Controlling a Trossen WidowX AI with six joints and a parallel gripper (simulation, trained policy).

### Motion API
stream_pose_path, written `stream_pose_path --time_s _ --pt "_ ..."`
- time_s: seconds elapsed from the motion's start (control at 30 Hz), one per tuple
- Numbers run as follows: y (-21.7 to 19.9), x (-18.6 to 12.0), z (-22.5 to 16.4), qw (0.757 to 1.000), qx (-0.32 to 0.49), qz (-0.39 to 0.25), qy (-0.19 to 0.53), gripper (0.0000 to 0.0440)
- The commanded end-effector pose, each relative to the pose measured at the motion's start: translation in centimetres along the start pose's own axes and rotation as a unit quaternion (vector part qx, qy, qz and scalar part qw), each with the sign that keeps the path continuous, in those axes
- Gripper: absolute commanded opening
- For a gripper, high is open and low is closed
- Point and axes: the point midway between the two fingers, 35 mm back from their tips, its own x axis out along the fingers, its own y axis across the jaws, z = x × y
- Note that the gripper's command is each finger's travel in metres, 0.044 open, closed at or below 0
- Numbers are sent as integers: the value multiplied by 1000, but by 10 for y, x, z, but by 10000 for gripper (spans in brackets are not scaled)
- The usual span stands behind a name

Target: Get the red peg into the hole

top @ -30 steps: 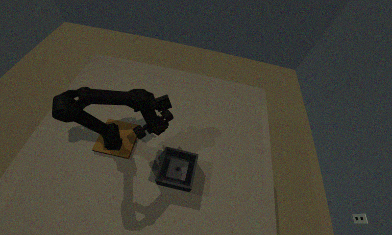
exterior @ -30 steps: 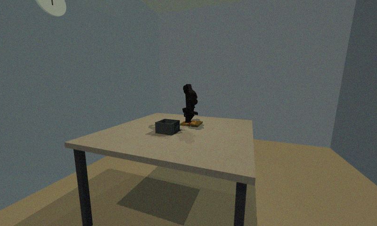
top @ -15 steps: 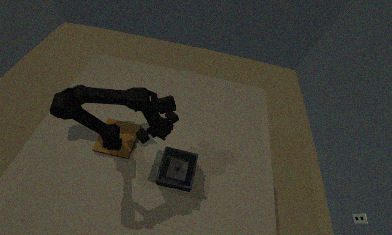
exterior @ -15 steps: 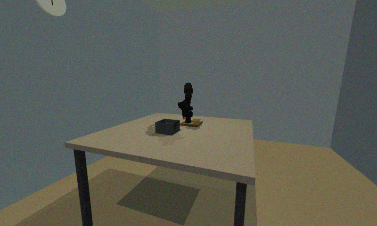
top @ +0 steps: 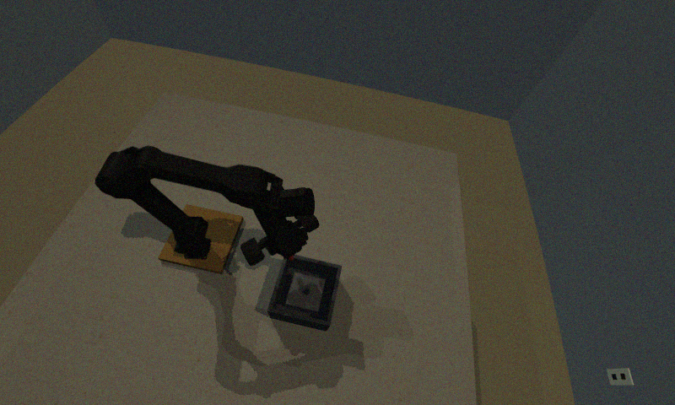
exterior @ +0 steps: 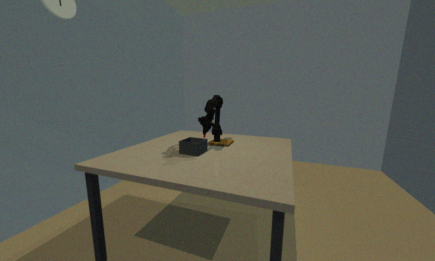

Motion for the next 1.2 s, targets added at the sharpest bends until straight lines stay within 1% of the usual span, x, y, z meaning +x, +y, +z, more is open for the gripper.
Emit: stream_pose_path --time_s 0.0,0.53,0.97,1.03,1.17 --pt "0 7 13 1000 9 -2 -6 0" --pt "-6 43 57 999 47 -10 -10 4" --pt "-7 80 63 998 46 -24 20 1" --pt "-8 86 62 998 41 -29 26 21" --pt "-9 95 63 998 29 -36 34 112"
